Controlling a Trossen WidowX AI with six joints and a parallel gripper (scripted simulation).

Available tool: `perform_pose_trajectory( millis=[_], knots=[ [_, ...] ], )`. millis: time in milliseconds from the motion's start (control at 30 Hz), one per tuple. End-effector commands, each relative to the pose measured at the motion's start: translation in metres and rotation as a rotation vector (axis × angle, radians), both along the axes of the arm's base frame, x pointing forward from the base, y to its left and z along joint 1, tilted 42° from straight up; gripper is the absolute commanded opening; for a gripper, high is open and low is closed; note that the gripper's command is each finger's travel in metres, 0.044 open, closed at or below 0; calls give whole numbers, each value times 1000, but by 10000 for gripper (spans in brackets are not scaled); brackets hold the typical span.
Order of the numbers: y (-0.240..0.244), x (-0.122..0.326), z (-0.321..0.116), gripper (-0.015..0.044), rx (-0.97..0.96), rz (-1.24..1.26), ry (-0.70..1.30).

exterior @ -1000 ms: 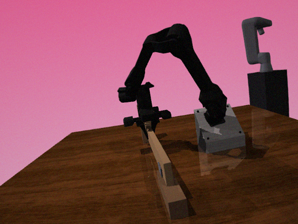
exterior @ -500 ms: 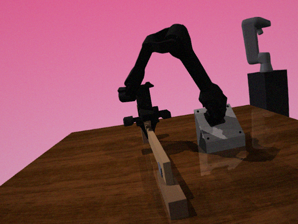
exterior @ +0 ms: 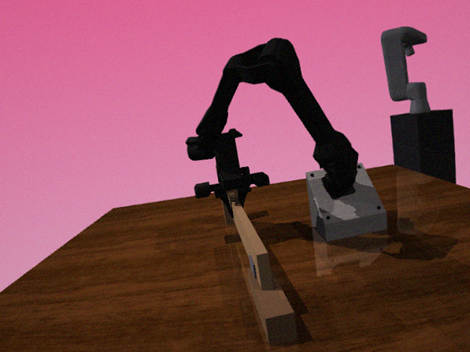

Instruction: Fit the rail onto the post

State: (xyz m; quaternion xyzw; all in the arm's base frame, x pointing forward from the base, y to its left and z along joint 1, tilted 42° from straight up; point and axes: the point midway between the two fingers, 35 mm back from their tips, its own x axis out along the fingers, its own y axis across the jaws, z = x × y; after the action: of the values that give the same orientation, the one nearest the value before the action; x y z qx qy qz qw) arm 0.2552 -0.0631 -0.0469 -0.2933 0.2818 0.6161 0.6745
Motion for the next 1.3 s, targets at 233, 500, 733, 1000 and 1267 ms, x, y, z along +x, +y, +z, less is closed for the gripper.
perform_pose_trajectory(
  millis=[233, 500, 733, 1000, 1267],
  knots=[
    [-4, 1, -2, 0, -5, -2, -4],
    [-7, 1, -3, 0, -5, -2, -4],
    [-8, 1, -5, 0, -5, -2, -5],
    [-10, 1, -7, 0, -5, -2, -5],
    [-11, 1, -8, 0, -5, -2, -5]
  ],
)
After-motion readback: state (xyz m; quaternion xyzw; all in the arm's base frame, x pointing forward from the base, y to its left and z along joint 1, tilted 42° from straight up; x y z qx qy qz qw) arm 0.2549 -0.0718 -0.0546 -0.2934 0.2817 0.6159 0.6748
